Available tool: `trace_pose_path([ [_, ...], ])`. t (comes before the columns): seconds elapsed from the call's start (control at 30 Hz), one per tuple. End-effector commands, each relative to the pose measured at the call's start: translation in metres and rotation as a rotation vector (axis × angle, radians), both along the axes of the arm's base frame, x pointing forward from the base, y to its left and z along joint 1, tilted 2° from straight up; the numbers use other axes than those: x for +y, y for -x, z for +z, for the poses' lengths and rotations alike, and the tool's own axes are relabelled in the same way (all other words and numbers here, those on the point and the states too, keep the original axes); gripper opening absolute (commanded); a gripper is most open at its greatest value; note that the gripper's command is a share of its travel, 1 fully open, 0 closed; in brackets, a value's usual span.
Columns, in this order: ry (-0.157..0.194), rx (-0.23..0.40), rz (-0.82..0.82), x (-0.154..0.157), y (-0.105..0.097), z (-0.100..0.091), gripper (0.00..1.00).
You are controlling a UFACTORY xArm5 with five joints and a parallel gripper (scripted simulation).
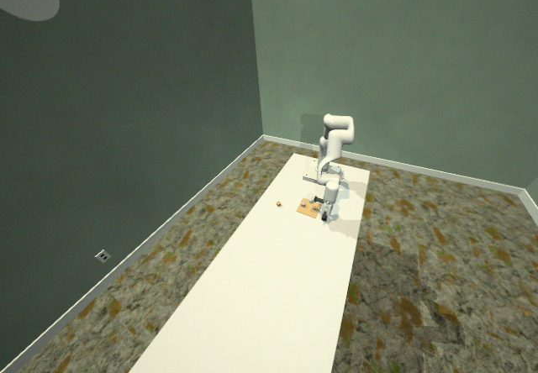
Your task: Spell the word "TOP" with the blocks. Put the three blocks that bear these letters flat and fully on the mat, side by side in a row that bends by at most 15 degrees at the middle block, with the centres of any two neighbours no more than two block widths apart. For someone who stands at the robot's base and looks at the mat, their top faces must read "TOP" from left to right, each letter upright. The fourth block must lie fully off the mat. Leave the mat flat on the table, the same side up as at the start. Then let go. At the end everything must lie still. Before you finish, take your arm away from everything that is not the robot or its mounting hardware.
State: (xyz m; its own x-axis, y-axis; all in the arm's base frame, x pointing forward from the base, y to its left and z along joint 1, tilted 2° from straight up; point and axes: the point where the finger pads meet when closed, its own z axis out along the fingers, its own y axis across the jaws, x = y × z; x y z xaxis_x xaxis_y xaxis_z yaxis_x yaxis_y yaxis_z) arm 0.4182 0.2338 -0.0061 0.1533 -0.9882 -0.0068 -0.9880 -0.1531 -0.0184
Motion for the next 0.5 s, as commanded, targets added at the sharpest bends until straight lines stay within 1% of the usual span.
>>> trace_pose_path([
  [0.0,-0.002,-0.003,0.0,0.0007,-0.0012,0.0013,0.63],
  [0.03,-0.002,-0.003,0.0,0.0007,-0.0012,0.0013,0.63],
  [0.07,-0.002,-0.003,0.0,0.0007,-0.0012,0.0013,0.42],
  [0.47,-0.002,-0.003,0.0,0.0007,-0.0012,0.0013,0.42],
])
